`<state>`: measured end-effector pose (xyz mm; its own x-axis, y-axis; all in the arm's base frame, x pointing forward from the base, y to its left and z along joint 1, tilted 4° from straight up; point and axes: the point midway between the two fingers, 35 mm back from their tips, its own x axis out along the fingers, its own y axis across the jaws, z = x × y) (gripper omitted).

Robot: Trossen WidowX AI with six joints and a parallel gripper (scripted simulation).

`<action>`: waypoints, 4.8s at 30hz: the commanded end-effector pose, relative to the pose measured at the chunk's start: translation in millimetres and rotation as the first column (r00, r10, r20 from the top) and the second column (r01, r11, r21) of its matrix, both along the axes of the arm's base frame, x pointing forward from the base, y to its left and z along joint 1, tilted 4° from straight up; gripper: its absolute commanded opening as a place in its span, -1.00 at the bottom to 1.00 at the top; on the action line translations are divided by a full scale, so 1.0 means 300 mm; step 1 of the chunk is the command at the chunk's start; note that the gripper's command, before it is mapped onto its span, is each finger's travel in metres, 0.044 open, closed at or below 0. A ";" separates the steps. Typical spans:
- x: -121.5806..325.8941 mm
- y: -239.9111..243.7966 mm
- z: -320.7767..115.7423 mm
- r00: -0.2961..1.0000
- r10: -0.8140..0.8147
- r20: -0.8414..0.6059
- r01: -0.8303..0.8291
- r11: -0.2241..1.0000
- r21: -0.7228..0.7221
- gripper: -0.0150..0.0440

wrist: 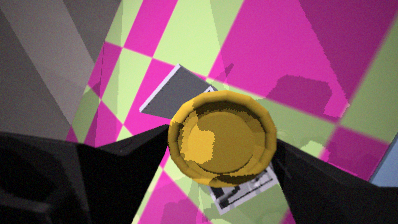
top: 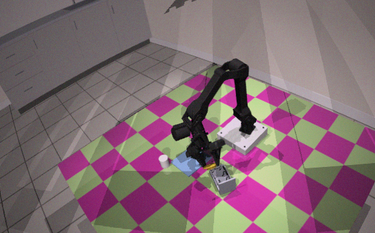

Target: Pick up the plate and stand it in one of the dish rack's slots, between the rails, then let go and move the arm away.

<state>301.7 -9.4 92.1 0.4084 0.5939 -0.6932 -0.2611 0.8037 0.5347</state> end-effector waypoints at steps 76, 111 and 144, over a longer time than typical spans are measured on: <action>-0.111 0.003 -0.139 0.410 0.227 0.883 -0.274 0.954 -0.119 -0.49; -0.123 0.029 -0.195 0.393 0.237 0.889 -0.279 0.951 -0.130 -0.49; -0.116 0.020 -0.159 0.397 0.231 0.889 -0.274 0.953 -0.125 0.86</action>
<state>266.0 -2.0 38.0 0.6043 0.7965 -0.0184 -0.7941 0.6002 -0.0955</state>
